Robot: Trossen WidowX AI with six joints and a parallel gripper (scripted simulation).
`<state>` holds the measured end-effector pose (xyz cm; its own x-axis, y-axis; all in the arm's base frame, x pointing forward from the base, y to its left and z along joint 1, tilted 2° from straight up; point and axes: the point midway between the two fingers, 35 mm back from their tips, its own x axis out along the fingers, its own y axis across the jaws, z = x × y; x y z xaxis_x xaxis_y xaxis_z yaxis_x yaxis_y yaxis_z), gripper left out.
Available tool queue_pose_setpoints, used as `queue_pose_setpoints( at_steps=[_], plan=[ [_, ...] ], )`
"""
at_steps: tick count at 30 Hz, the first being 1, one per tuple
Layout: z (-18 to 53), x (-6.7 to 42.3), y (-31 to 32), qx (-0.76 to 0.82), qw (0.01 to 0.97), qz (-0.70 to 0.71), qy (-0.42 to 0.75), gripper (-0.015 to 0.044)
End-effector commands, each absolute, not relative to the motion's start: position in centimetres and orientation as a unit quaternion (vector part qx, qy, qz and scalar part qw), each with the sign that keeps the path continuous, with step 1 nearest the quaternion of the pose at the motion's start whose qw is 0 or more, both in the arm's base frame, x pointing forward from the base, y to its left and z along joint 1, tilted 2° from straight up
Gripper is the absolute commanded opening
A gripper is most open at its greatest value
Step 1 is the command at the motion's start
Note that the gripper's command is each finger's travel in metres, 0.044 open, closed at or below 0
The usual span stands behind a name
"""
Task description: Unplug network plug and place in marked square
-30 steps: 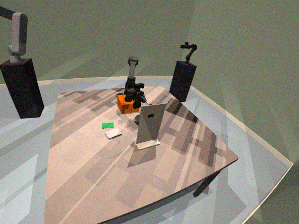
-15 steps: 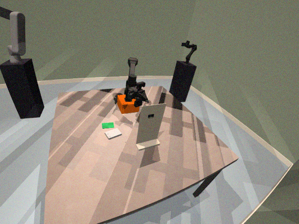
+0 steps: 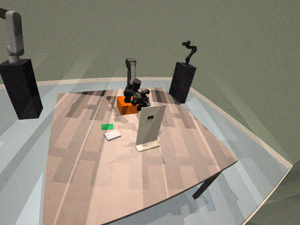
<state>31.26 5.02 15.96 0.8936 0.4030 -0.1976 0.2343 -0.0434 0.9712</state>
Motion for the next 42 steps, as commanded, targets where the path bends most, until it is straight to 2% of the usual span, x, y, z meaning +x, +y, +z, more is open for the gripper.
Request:
queue_pose_setpoints(
  at_steps=[1, 19, 42],
  plan=[
    [14.6, 31.1, 5.9, 0.716, 0.653, 0.044, 0.244, 0.0],
    [8.6, 28.7, 9.8, 0.671, 0.652, -0.046, 0.35, 0.0],
    [2.2, 22.9, 12.4, 0.544, 0.686, -0.146, 0.461, 0.0]
  ],
)
